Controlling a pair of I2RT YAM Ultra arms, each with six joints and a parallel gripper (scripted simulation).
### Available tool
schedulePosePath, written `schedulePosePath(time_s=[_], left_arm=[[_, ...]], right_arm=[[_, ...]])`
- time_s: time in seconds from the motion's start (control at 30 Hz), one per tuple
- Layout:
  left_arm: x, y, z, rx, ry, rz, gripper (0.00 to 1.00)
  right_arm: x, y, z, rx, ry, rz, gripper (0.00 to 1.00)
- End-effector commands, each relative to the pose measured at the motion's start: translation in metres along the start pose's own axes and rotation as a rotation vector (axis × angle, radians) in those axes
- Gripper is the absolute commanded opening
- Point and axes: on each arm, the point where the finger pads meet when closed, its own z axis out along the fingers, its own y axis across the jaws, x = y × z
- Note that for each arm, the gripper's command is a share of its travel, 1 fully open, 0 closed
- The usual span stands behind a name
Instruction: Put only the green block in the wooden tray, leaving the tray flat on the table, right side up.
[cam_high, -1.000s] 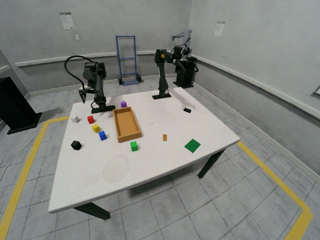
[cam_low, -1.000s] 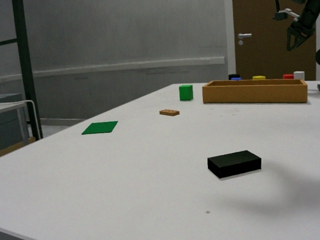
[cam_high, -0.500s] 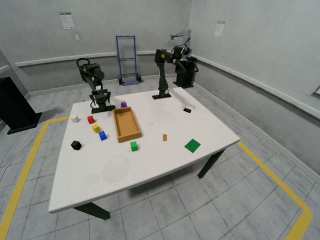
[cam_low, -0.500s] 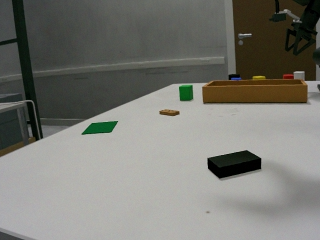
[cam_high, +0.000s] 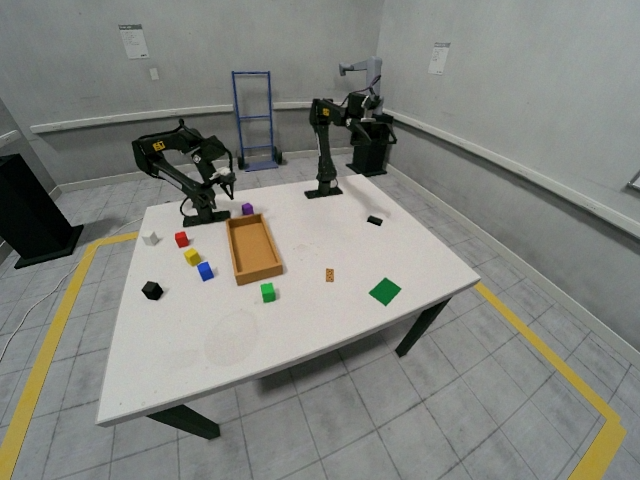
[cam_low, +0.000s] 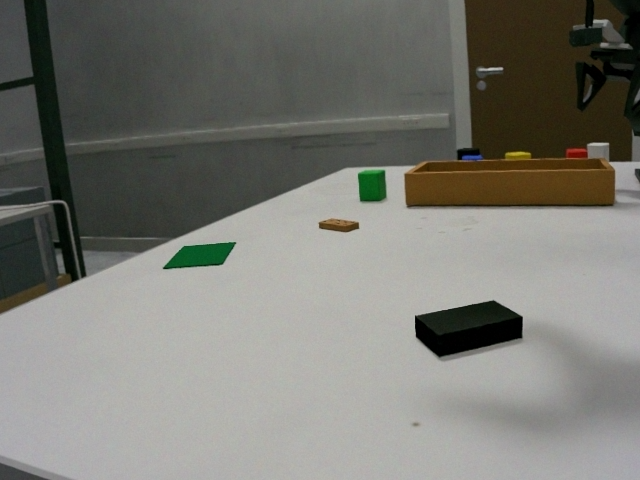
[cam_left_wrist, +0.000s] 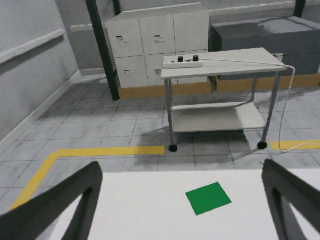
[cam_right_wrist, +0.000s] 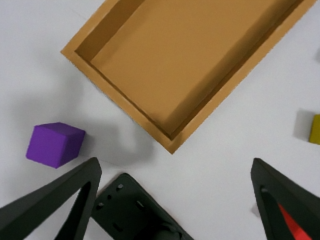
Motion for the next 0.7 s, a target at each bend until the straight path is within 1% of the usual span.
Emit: schedulePosePath(time_s=[0.0,0.07,0.27,0.53,0.67], left_arm=[[-0.008,0.000,-0.002,0.001,-0.020,-0.001,1.00],[-0.008,0.000,-0.002,0.001,-0.020,-0.001,1.00],[-0.008,0.000,-0.002,0.001,-0.020,-0.001,1.00],[-0.008,0.000,-0.002,0.001,-0.020,-0.001,1.00],[-0.008,0.000,-0.002,0.001,-0.020,-0.001,1.00]], right_arm=[[-0.010,0.017,-0.001,-0.048,-0.064,-0.095,1.00],[-0.010,0.017,-0.001,-0.048,-0.064,-0.095,1.00],[-0.006,0.055,-0.003,-0.177,-0.105,-0.313,1.00],[0.009,0.096,-0.011,-0.331,-0.154,-0.565,1.00],[0.012,0.101,-0.012,-0.350,-0.161,-0.595,1.00]])
